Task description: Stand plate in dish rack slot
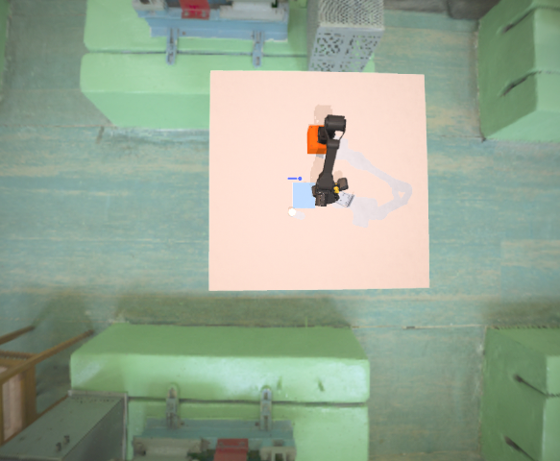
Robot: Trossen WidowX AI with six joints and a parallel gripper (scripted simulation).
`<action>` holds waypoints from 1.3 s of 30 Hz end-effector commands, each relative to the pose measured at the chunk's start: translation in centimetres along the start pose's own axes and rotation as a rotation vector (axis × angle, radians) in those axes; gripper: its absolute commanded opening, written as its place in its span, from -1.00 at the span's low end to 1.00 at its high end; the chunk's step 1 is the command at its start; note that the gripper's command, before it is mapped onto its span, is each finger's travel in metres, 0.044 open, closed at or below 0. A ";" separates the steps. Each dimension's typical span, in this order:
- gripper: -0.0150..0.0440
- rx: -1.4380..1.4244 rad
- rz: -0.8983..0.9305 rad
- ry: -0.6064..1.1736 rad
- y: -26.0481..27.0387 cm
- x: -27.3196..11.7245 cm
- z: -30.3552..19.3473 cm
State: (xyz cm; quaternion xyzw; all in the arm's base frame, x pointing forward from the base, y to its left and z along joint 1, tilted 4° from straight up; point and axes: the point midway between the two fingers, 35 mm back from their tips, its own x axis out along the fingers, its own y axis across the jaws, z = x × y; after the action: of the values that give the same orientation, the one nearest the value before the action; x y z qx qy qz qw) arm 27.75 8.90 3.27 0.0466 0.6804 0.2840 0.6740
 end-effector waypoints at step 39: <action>-0.49 -0.821 0.375 -0.696 -3.3 3.9 -1.2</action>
State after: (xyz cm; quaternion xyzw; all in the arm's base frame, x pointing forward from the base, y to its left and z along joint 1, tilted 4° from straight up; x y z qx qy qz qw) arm 27.57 7.64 -1.75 -0.0019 0.2709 0.6026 0.7507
